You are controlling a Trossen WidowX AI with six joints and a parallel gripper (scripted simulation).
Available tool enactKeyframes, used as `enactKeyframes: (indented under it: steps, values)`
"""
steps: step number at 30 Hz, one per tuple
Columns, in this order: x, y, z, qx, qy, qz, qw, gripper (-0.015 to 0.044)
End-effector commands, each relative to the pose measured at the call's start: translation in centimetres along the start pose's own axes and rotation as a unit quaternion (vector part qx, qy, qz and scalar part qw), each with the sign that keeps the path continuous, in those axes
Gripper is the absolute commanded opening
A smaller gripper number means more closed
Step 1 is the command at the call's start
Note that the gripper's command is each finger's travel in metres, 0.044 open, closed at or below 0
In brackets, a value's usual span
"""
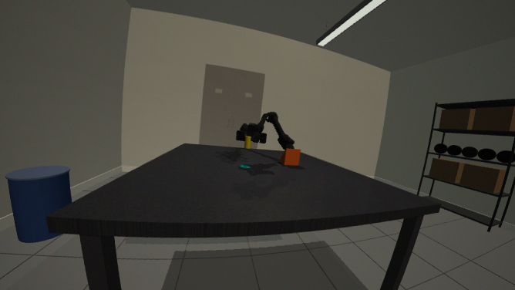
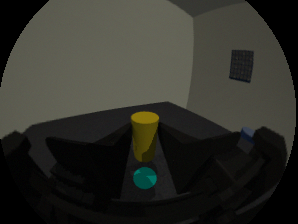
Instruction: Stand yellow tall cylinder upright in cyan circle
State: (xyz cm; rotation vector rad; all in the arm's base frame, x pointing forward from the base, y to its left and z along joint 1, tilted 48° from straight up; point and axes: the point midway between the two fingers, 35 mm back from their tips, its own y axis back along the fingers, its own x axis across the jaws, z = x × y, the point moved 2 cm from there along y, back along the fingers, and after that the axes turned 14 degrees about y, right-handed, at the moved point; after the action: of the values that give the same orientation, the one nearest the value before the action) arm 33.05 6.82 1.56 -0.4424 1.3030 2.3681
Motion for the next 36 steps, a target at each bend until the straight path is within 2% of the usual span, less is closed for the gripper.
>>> enactKeyframes:
  steps: [1, 6, 23, 36]
  values:
    - [-0.1, 0.1, 0.2, -0.004, 0.003, -0.002, 1.000, 0.0105]
    - [0.0, 0.0, -0.2, -0.004, 0.003, -0.001, 1.000, 0.0105]
    - [2.0, -0.7, -8.3, -0.002, 0.004, 0.000, 1.000, 0.0105]
    - [2.6, -1.2, -10.6, 0.004, 0.001, -0.001, 1.000, 0.0105]
